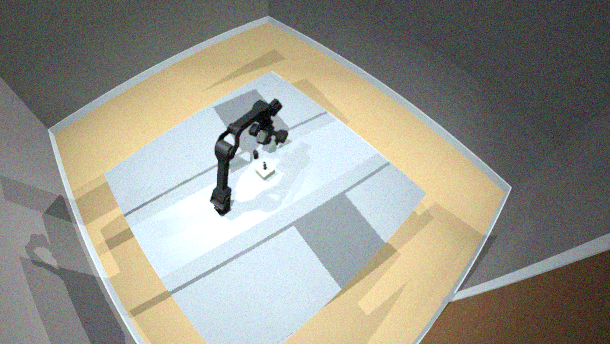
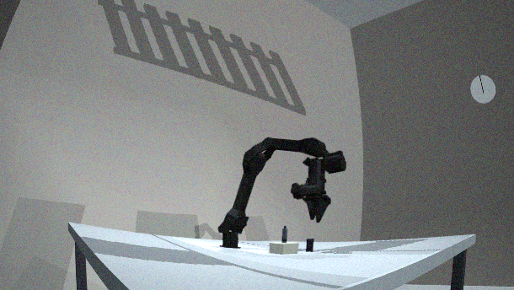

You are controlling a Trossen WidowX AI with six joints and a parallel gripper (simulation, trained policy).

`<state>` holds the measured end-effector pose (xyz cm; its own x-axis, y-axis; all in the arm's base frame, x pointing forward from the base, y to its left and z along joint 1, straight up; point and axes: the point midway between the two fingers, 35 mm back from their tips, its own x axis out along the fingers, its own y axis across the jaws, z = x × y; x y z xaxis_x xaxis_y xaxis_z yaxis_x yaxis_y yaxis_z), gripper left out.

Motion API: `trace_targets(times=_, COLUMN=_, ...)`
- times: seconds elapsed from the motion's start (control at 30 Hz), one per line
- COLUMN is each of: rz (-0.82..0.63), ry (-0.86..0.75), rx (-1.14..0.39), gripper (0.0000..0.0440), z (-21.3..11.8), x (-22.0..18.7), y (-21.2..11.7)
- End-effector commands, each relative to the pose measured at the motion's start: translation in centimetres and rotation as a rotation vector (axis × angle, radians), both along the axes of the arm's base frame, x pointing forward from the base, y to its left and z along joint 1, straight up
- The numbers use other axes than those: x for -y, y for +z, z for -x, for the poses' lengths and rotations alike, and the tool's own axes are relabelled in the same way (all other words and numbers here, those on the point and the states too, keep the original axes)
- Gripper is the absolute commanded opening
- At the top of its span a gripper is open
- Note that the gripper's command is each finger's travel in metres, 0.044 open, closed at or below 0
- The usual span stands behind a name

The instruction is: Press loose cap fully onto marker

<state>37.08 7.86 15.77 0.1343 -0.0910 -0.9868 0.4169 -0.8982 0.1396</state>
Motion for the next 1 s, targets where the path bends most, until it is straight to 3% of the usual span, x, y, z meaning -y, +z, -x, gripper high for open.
trace_targets(times=0.0, rz=-0.019, ry=0.01, rx=-0.044, gripper=0.0335, z=0.6, x=-1.0, y=-0.8)
trace_targets(times=0.97, rz=-0.08, ry=0.132, rx=-0.263, gripper=0.0323, z=4.8, x=-4.8, y=-5.3)
